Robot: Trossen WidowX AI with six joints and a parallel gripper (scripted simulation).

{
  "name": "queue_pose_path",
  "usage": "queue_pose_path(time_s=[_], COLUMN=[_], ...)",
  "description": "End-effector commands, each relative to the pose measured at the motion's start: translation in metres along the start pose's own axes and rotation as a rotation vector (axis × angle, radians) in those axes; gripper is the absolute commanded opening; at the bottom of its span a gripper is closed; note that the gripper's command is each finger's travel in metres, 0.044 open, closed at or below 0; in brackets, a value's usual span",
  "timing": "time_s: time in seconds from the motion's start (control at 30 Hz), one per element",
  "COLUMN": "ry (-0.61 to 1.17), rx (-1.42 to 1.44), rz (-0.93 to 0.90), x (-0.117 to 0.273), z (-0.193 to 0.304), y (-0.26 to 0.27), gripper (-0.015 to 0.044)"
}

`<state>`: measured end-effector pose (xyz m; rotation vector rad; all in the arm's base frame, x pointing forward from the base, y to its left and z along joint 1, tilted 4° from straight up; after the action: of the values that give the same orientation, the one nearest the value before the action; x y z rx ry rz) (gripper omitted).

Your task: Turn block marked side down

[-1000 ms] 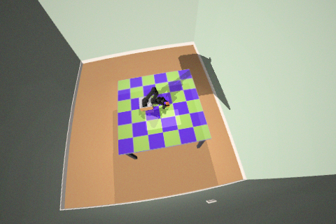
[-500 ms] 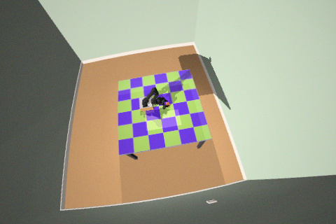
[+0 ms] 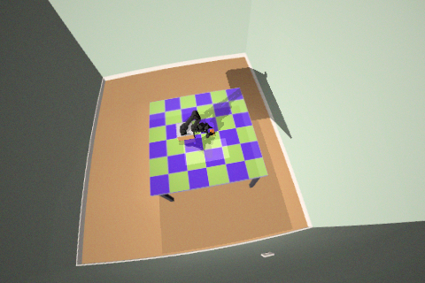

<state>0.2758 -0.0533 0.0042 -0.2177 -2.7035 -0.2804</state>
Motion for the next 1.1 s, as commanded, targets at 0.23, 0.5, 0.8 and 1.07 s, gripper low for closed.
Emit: queue_pose_path(time_s=[0.23, 0.5, 0.8, 1.07], ry=[0.068, 0.291, 0.414, 0.473], rx=[-0.002, 0.000, 0.003, -0.002], rz=[0.008, 0.037, 0.049, 0.054], x=[-0.007, -0.001, 0.034, 0.041], z=[-0.006, -0.040, -0.076, -0.070], y=[0.000, 0.002, 0.009, 0.009], gripper=[0.0440, 0.0440, 0.0440, 0.0440])
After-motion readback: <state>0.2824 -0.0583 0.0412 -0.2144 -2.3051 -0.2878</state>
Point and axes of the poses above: the point midway between the two fingers, 35 mm back from their tips, its own x axis back along the fingers, its own y axis across the jaws, z = x × y, the point moved 5 cm from there along x, back along the fingers, and after that the axes turned 7 degrees about -x, right-handed, at the moved point
